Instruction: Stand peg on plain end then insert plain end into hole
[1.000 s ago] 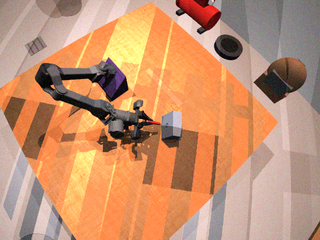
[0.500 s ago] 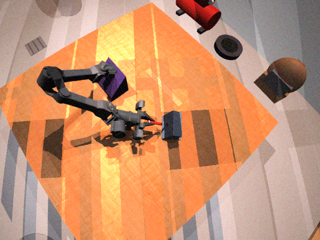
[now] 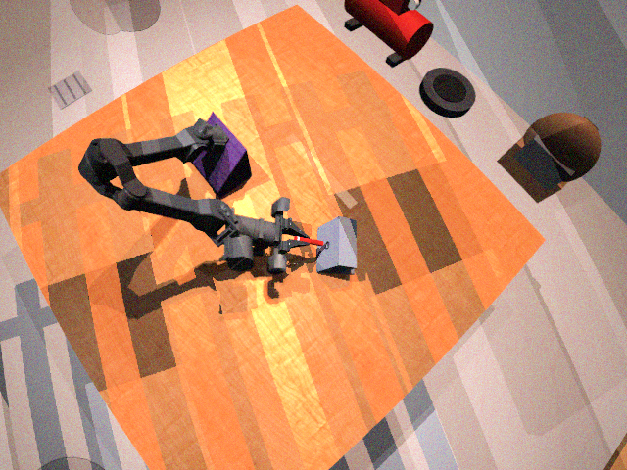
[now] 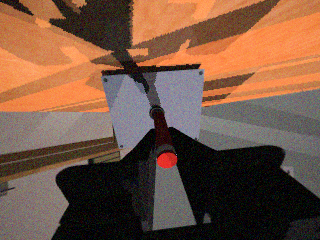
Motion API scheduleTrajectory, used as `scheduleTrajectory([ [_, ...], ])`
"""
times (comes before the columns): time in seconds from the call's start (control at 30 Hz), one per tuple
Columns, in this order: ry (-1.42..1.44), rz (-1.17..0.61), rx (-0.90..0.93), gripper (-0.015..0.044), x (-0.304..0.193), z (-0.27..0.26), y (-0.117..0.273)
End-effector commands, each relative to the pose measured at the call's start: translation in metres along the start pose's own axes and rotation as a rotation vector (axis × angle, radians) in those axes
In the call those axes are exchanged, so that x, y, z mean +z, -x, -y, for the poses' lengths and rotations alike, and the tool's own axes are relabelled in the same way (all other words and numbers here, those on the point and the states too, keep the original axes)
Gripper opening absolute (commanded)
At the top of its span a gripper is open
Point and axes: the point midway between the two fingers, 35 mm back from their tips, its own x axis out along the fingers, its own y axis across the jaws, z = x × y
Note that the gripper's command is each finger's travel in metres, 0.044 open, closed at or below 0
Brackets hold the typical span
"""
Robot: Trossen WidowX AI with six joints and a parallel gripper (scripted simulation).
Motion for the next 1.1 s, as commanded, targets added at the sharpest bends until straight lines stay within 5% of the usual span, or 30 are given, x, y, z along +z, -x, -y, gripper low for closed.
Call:
scheduleTrajectory([
  [0.0,0.0,-0.003,0.004,0.0,-0.0016,-0.0015,-0.0047],
  [1.07,0.0,-0.002,-0.002,0.0,-0.002,-0.002,-0.006],
])
